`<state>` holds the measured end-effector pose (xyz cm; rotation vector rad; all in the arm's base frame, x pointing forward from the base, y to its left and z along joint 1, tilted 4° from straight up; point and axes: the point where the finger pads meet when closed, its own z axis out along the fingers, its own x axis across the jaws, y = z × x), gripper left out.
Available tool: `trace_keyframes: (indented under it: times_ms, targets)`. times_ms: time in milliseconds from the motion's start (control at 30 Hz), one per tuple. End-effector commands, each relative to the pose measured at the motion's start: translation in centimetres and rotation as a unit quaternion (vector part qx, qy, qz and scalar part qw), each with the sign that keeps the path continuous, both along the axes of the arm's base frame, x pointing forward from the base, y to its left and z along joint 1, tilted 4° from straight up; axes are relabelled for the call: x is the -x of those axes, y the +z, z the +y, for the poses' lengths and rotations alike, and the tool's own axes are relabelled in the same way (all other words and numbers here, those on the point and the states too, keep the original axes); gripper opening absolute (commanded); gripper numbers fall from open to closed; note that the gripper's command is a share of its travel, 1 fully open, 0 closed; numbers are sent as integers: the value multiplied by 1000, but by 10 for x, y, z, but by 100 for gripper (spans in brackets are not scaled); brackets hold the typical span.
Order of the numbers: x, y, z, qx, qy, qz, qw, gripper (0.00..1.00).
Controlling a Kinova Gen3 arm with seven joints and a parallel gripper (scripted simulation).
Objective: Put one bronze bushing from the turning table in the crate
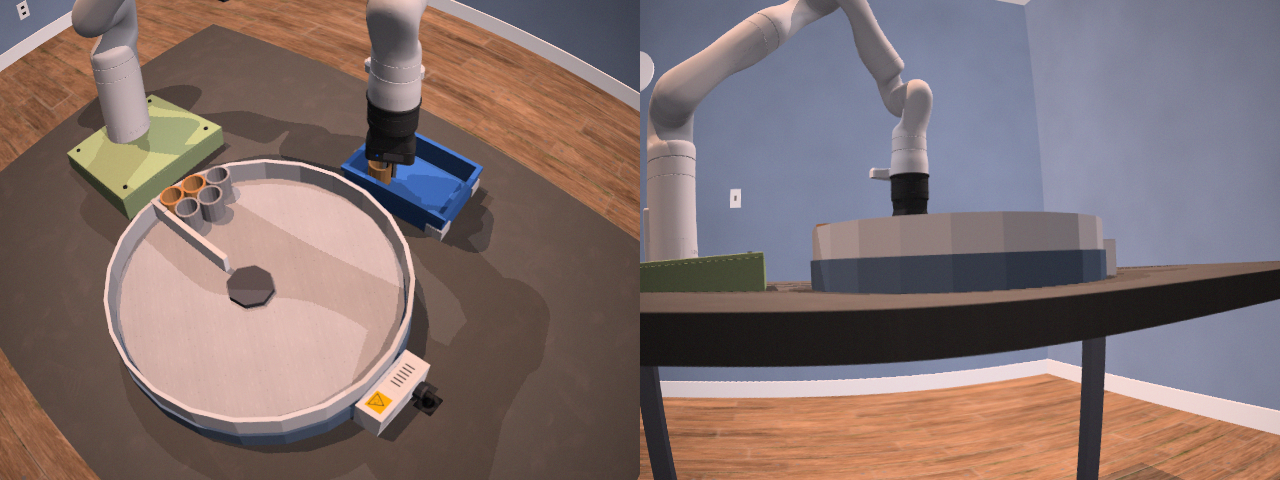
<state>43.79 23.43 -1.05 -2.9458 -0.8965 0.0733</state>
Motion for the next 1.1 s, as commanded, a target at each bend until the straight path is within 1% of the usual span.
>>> trace_keyframes:
  times_ms: [0, 167, 567, 600, 1067]
  targets:
    - [-1, 1, 0, 0, 0, -1, 1000, 0]
    - [-1, -2, 0, 0, 0, -1, 1000, 0]
    - [-1, -2, 0, 0, 0, -1, 1000, 0]
    - [-1, -2, 0, 0, 0, -1, 1000, 47]
    - [-1, -2, 0, 0, 0, -1, 1000, 47]
